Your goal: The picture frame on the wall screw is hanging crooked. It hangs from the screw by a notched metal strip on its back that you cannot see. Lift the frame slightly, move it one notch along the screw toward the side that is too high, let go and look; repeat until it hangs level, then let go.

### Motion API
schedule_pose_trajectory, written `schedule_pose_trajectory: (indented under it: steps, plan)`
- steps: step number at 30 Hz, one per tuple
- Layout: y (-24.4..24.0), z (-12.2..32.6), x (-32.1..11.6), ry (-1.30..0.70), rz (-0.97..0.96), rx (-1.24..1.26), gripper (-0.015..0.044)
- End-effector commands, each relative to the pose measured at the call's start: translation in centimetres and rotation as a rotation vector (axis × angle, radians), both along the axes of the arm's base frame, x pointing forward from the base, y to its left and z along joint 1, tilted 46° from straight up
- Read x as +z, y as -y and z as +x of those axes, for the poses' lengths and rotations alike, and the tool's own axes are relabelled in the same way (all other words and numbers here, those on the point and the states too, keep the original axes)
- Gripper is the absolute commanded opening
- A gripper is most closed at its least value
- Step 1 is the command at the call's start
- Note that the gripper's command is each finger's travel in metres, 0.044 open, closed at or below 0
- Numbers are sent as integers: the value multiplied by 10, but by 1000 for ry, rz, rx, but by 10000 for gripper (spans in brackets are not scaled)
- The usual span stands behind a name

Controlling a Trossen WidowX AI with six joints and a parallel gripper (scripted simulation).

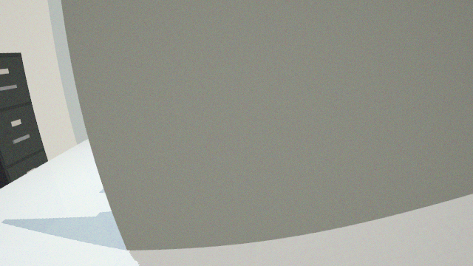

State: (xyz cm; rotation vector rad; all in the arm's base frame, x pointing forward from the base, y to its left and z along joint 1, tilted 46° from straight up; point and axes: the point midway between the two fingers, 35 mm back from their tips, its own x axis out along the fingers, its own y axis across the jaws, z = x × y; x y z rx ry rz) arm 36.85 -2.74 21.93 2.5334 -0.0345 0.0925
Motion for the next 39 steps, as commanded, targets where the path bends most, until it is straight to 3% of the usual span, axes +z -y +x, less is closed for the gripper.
schedule_pose_trajectory:
  steps: [1, 39]
  plan:
    - [4, 0, 4, 13, -1, -15, 0]
    - [1, 0, 6, 13, -1, -15, 0]
